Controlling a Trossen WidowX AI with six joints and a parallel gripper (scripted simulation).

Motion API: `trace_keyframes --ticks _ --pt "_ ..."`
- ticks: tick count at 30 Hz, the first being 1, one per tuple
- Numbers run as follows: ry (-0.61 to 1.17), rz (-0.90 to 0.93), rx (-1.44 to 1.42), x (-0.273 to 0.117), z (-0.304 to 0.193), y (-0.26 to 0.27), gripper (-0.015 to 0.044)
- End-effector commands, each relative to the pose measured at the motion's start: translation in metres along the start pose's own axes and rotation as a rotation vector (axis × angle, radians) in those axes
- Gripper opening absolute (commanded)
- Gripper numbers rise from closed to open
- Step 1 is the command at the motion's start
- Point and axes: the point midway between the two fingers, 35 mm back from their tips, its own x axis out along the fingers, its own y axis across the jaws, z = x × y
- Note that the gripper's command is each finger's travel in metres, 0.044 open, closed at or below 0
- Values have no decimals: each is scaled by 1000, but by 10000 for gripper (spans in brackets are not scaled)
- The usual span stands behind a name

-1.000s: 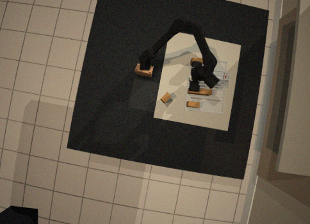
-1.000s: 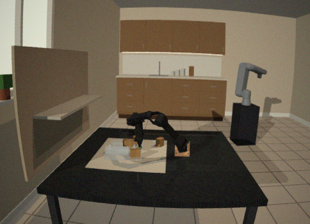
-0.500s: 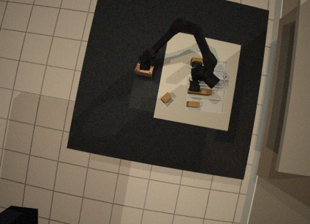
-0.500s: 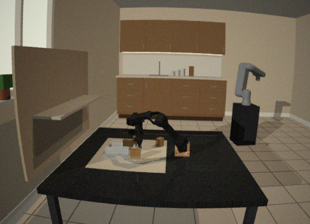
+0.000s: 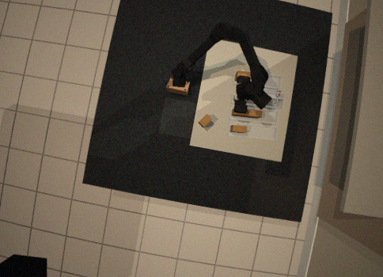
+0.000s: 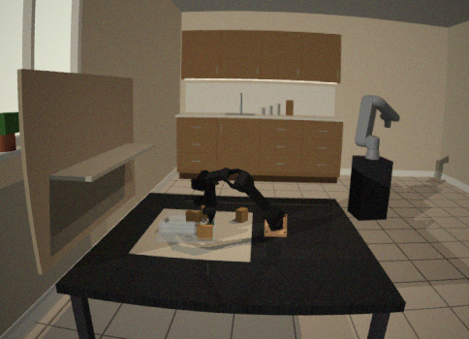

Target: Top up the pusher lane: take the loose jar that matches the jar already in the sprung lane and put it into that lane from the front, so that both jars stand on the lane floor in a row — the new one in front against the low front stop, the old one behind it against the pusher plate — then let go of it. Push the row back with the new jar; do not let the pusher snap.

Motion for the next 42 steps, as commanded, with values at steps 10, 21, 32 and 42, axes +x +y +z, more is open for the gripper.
trace_keyframes --ticks 10,21,32,42 --pt "-27 7 -13 -2 7 2 0" --pt "-27 7 -13 -2 8 2 0" --pt "-27 7 -13 -2 9 2 0" --pt "-27 7 -13 -2 10 2 0"
